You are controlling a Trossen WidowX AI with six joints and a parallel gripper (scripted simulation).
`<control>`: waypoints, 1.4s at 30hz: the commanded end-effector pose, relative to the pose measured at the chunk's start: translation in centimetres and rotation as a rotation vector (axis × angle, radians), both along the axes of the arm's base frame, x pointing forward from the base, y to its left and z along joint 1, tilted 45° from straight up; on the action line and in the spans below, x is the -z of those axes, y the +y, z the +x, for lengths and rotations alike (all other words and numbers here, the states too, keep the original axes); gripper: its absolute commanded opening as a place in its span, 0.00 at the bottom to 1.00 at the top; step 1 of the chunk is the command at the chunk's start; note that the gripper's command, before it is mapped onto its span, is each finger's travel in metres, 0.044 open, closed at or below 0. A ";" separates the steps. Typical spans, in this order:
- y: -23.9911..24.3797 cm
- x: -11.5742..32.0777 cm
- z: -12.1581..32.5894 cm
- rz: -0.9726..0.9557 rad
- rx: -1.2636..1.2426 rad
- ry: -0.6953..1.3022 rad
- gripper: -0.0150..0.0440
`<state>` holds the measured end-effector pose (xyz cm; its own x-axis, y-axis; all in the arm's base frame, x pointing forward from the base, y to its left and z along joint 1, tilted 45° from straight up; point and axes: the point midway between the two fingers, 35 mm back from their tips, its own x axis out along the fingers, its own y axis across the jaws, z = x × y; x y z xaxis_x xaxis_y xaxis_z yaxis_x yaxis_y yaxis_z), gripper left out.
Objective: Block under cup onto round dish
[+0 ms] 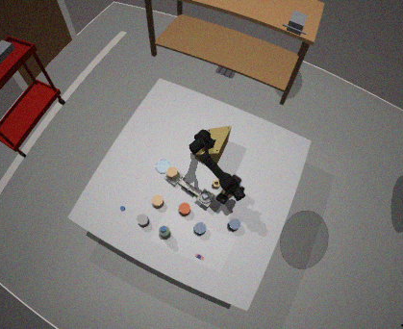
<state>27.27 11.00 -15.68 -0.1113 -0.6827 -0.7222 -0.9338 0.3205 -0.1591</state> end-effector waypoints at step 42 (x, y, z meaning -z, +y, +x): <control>-3.4 6.4 -2.6 -0.005 0.008 -0.009 0.65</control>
<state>24.70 7.55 -22.08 -0.1098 -0.6850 -0.7202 -0.9309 0.3249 -0.1670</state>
